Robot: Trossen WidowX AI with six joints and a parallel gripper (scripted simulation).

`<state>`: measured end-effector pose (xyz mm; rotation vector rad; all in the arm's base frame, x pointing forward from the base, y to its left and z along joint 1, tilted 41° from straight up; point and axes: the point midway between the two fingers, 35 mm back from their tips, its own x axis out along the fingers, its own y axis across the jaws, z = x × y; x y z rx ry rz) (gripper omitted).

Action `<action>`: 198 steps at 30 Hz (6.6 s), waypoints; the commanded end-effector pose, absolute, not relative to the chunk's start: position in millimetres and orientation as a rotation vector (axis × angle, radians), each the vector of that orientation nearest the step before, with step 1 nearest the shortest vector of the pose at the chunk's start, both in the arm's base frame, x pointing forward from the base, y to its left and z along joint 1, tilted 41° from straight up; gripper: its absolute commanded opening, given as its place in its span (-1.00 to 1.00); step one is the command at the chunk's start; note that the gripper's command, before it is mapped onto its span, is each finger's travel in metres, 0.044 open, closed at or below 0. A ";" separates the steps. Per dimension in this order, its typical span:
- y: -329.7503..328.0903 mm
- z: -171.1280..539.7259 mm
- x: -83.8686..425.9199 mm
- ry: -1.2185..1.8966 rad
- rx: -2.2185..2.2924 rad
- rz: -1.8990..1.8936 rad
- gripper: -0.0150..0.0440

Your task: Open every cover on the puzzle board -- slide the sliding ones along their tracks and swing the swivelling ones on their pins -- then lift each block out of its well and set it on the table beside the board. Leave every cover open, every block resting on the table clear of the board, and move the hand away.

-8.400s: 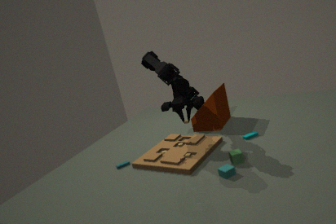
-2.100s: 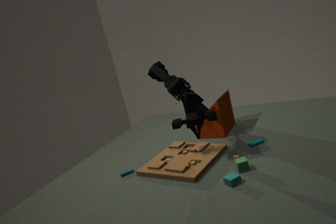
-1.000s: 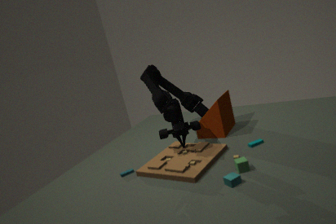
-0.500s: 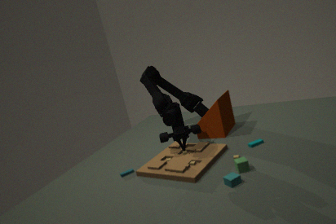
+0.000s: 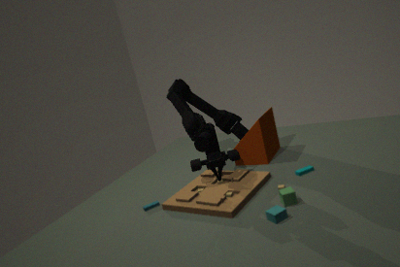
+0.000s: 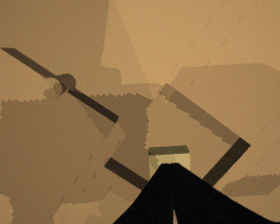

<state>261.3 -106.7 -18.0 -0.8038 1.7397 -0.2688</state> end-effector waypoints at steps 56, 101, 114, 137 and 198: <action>-66.0 28.0 277.9 1.722 -0.770 -0.312 0.00; -90.4 0.4 273.9 1.722 -0.771 -0.313 0.00; -98.4 -8.8 272.4 1.722 -0.772 -0.314 0.00; -107.5 -19.3 270.4 1.722 -0.772 -0.314 0.00; -74.4 17.3 277.5 1.721 -0.770 -0.312 -0.22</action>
